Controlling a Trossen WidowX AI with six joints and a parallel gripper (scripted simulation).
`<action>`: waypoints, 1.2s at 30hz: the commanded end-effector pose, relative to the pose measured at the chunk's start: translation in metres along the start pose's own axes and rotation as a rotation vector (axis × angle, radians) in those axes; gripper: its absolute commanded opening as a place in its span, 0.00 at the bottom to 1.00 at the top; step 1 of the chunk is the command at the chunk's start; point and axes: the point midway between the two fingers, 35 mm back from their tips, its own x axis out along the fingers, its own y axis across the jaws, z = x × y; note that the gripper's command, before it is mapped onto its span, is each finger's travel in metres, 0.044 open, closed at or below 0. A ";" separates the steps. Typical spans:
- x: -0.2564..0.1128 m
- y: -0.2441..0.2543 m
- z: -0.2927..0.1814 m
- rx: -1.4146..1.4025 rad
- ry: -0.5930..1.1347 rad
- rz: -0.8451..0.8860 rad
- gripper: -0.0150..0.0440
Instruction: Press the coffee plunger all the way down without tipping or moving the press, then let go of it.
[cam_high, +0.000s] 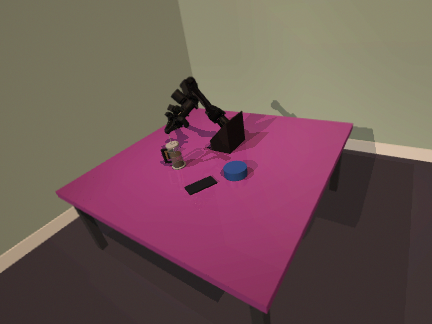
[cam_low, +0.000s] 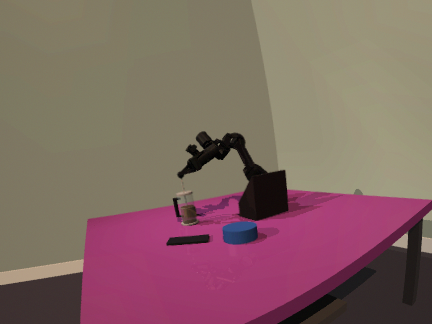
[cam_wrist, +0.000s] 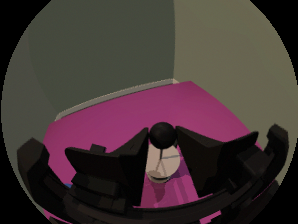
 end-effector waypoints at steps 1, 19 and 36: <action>0.008 0.003 -0.021 -0.035 0.038 -0.002 0.47; 0.026 -0.002 -0.044 -0.038 0.031 -0.007 0.47; 0.032 -0.001 -0.042 -0.038 0.030 -0.009 0.47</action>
